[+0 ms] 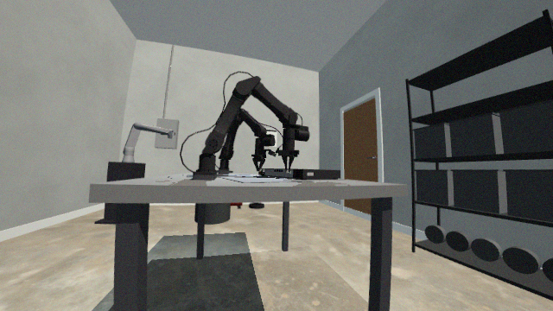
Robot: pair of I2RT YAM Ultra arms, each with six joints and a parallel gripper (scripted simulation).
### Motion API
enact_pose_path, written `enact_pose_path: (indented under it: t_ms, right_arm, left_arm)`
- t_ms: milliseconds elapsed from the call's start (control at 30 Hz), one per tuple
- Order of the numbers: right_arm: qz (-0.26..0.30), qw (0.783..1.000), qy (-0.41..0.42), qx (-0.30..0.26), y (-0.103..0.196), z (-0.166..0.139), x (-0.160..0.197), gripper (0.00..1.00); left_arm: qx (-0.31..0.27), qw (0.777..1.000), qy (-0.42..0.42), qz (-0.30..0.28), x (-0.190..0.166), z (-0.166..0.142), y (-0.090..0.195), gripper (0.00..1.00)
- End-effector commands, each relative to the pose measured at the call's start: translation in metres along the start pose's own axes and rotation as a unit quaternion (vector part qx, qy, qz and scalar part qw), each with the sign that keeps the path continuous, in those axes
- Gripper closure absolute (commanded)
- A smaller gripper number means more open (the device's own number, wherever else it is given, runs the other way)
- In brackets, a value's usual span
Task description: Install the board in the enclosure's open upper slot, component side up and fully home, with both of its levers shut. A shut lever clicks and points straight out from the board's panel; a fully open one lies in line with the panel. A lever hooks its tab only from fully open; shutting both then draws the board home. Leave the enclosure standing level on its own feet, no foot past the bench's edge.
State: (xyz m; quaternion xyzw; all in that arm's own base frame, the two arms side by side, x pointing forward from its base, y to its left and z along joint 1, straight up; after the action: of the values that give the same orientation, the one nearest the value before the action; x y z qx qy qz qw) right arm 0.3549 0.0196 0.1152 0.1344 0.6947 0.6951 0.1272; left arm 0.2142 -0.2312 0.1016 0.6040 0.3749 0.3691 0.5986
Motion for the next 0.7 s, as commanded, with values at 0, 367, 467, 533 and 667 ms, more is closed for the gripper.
enact_pose_path:
  t_ms: [0, 367, 467, 533, 667]
  right_arm:
    - [-0.021, 0.999, -0.042, -0.004, 0.0041, 0.0024, 0.0017, 0.96]
    - [-0.022, 0.997, -0.078, -0.005, 0.0041, 0.0029, 0.0038, 0.96]
    - [-0.022, 0.997, -0.079, -0.005, 0.0041, 0.0023, 0.0035, 0.96]
    - [-0.022, 0.997, -0.079, -0.005, 0.0041, 0.0023, 0.0035, 0.96]
    - [-0.022, 0.996, -0.083, -0.005, 0.0041, 0.0022, 0.0035, 0.96]
  left_arm:
    - [-0.003, 0.999, 0.041, 0.003, -0.0053, 0.0035, 0.0065, 0.97]
    - [-0.006, 0.997, 0.076, 0.002, -0.0075, 0.004, 0.0082, 0.97]
    - [-0.006, 0.997, 0.077, 0.002, -0.0072, 0.0041, 0.0082, 0.97]
    - [-0.006, 0.997, 0.077, 0.002, -0.007, 0.0042, 0.0082, 0.97]
    - [-0.006, 0.997, 0.081, 0.002, -0.0069, 0.0042, 0.0082, 0.97]
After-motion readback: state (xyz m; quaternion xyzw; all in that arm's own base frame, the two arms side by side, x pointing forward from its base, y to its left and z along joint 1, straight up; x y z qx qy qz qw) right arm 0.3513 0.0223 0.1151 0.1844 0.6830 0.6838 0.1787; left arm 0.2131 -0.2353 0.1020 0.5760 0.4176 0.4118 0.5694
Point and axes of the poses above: on each arm, the point where the finger pads meet when closed, its own y axis back along the fingers, its own x axis across the jaws, z = x × y, the point moved 9 cm from there along y, back along the fingers, and after that the axes turned 5 degrees about y, right-handed, at the moved point
